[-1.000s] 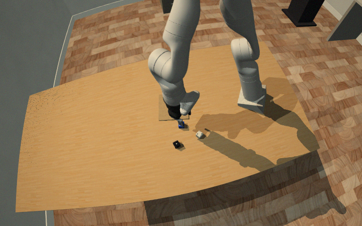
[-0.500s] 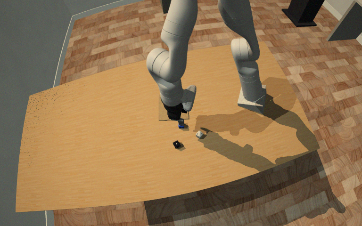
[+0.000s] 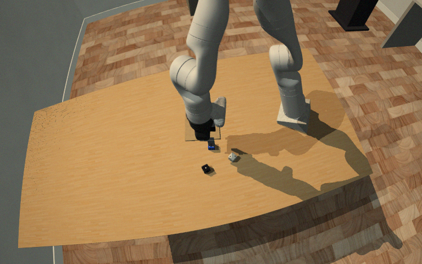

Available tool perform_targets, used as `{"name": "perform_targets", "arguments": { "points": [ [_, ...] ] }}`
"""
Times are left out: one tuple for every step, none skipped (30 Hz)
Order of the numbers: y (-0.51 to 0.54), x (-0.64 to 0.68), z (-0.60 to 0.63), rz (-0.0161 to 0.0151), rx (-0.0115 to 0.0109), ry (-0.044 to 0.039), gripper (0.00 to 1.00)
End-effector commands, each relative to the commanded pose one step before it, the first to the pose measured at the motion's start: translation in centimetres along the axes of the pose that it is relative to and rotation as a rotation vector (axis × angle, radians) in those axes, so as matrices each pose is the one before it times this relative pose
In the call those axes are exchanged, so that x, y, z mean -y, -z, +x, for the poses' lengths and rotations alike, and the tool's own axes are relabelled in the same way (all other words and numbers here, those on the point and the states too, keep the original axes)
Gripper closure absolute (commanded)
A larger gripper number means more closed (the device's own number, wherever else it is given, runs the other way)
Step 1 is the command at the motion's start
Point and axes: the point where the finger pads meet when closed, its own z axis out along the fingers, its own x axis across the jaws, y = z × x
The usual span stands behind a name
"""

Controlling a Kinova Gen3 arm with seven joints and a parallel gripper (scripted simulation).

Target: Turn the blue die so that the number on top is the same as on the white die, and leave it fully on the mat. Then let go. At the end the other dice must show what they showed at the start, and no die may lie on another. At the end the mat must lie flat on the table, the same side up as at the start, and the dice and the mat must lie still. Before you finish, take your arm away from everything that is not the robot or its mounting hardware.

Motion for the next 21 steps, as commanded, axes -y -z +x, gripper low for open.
{"name": "perform_targets", "arguments": {
  "points": [
    [0.12, -0.475, 0.193, -0.01072, -0.00982, 0.02632, 0.0],
    [0.0, 0.0, 0.0, 0.0, 0.0, 0.0, 0.0],
    [0.0, 0.0, 0.0, 0.0, 0.0, 0.0, 0.0],
    [0.001, -0.011, -0.002, -0.00023, -0.00029, 0.00362, 0.0],
    [0.001, -0.009, -0.002, -0.00019, -0.00024, 0.00301, 0.0],
    [0.001, -0.008, -0.001, -0.00016, -0.00019, 0.00245, 0.0],
    [0.0, -0.006, -0.001, -0.00012, -0.00015, 0.00194, 0.0],
    [0.0, -0.005, -0.001, -0.00009, -0.00012, 0.00148, 0.0],
    [0.0, -0.003, -0.001, -0.00007, -0.00009, 0.00108, 0.0],
    [0.0, -0.002, 0.0, -0.00005, -0.00006, 0.00073, 0.0],
    [0.0, -0.001, 0.0, -0.00003, -0.00004, 0.00045, 0.0],
    [0.0, -0.001, 0.0, -0.00002, -0.00002, 0.00024, 0.0],
    [0.0, 0.0, 0.0, -0.00001, -0.00001, 0.00009, 0.0],
    [0.0, 0.0, 0.0, 0.0, 0.0, 0.00001, 0.0],
    [0.0, 0.0, 0.0, 0.0, 0.0, 0.0, 0.21],
    [0.0, 0.0, 0.0, 0.0, 0.0, 0.0, 0.21],
    [0.0, 0.0, 0.0, 0.0, 0.0, 0.0, 0.21],
    [0.0, 0.0, 0.0, 0.0, 0.0, 0.0, 0.21],
    [0.0, 0.0, 0.0, 0.0, 0.0, 0.0, 0.21],
    [0.0, 0.0, 0.0, 0.0, 0.0, 0.0, 0.21],
    [0.0, 0.0, 0.0, 0.0, 0.0, 0.0, 0.21]
  ]
}}
